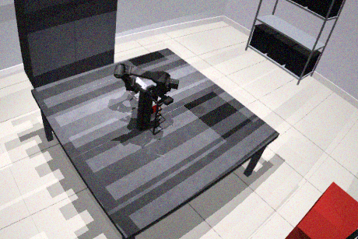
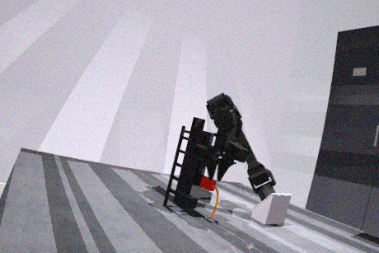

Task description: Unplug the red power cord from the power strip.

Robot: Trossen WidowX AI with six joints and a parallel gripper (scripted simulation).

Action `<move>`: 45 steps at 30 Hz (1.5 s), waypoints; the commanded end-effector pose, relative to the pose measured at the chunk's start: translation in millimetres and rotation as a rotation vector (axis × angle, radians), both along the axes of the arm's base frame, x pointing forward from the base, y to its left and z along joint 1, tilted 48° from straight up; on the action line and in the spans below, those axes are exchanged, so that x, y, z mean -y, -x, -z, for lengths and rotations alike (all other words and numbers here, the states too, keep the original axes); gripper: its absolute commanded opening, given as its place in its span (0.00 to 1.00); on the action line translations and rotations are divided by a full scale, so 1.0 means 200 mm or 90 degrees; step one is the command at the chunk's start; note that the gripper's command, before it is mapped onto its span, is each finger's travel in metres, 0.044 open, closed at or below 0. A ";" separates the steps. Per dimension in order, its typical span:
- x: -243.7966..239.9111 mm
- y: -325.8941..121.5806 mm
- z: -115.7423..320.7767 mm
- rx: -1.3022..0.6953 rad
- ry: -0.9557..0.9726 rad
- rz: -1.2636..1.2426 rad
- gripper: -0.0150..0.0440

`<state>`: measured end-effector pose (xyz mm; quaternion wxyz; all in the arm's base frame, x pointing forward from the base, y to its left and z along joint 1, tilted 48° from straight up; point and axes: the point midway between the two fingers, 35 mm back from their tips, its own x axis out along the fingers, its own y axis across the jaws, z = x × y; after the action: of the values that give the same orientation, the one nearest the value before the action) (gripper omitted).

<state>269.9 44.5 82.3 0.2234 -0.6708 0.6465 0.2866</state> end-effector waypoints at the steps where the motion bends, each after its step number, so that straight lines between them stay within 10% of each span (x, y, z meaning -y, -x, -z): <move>1: 0.03 0.00 -0.03 0.000 0.002 0.000 0.53; 26: 0.11 0.00 -0.02 0.000 0.003 0.000 0.53; 30: 0.09 0.00 -0.03 0.003 0.000 0.001 0.35; 45: 0.07 0.00 0.00 0.002 -0.001 0.001 0.25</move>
<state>270.8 25.6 87.7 0.2254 -0.6712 0.6469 0.2832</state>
